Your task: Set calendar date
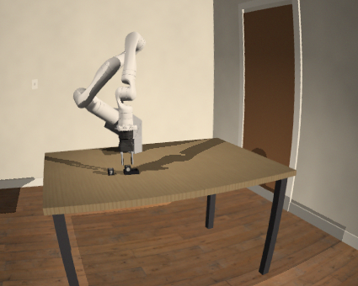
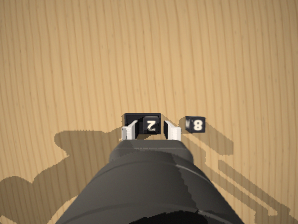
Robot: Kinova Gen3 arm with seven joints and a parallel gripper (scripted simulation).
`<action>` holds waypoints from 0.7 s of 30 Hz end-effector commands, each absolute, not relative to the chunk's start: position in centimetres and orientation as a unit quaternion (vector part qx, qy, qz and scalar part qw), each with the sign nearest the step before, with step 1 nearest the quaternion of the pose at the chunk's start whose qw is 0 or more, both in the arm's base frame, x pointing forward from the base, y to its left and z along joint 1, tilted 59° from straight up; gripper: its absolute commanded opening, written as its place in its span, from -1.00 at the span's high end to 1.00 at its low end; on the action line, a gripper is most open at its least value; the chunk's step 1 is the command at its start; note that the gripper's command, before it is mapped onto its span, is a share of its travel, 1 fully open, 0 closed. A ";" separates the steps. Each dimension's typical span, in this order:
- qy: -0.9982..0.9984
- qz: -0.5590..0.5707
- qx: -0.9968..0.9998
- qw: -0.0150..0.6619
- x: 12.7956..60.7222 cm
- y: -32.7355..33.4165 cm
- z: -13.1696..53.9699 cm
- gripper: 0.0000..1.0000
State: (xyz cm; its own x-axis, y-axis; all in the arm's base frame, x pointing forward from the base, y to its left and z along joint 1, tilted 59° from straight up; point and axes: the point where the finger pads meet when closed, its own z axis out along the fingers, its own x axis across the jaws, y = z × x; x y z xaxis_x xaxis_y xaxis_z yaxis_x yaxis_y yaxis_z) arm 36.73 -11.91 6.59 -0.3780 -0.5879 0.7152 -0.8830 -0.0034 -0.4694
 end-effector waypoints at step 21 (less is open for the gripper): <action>-0.688 0.465 0.535 0.158 37.4 -13.8 5.3 -0.74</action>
State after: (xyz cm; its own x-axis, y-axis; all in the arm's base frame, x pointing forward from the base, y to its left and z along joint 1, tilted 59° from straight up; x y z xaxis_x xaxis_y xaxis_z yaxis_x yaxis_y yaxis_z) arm 37.55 -13.48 5.36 -0.3732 -0.5913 0.7149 -0.8828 -0.0108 -0.4697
